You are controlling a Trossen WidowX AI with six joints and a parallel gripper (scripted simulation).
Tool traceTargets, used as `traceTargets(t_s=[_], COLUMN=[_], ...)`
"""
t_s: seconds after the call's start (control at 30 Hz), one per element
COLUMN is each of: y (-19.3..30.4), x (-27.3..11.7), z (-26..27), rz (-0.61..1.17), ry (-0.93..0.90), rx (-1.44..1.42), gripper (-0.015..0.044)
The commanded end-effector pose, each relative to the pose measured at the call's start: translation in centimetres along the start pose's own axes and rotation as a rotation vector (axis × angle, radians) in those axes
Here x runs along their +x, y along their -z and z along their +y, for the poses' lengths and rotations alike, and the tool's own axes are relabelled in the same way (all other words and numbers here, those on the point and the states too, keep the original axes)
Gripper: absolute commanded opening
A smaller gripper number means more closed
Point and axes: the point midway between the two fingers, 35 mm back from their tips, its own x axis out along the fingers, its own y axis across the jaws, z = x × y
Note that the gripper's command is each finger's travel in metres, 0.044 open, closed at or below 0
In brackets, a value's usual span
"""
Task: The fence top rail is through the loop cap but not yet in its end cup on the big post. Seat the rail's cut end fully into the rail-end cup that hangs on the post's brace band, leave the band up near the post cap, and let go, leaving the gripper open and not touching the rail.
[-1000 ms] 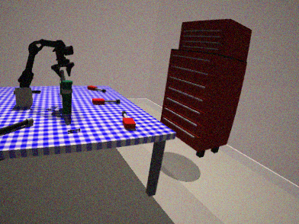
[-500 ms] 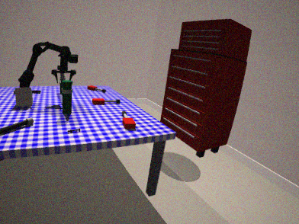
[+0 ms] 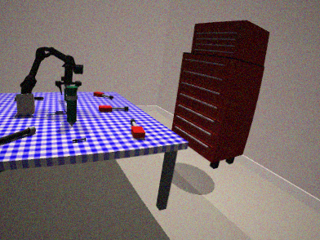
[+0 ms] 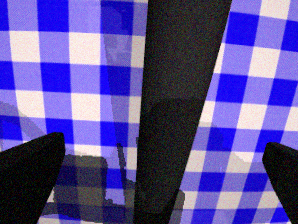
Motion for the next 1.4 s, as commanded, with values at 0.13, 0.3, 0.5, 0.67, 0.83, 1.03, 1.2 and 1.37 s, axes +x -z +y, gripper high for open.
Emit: traceTargets(t_s=[0.13, 0.3, 0.5, 0.67, 0.83, 1.03, 1.2, 1.37], y=[-0.1, -0.1, -0.1, -0.1, -0.1, -0.1, -0.2, -0.2], x=[1.0, 1.8, 2.7, 3.6, 4.4, 5.3, 6.1, 6.5], z=[0.1, 0.0, 0.0, 0.0, 0.0, 0.0, 0.1, 0.2], rz=[-0.007, -0.007, -0.007, -0.007, -0.008, -0.009, -0.010, -0.010], ry=[-0.003, -0.002, -0.002, -0.002, -0.002, -0.002, -0.002, -0.002], rx=[0.007, 0.007, 0.007, 0.007, 0.007, 0.007, 0.007, 0.006], gripper=[0.0440, 0.0440, 0.0440, 0.0440, 0.0440, 0.0440, 0.0440, 0.0414])
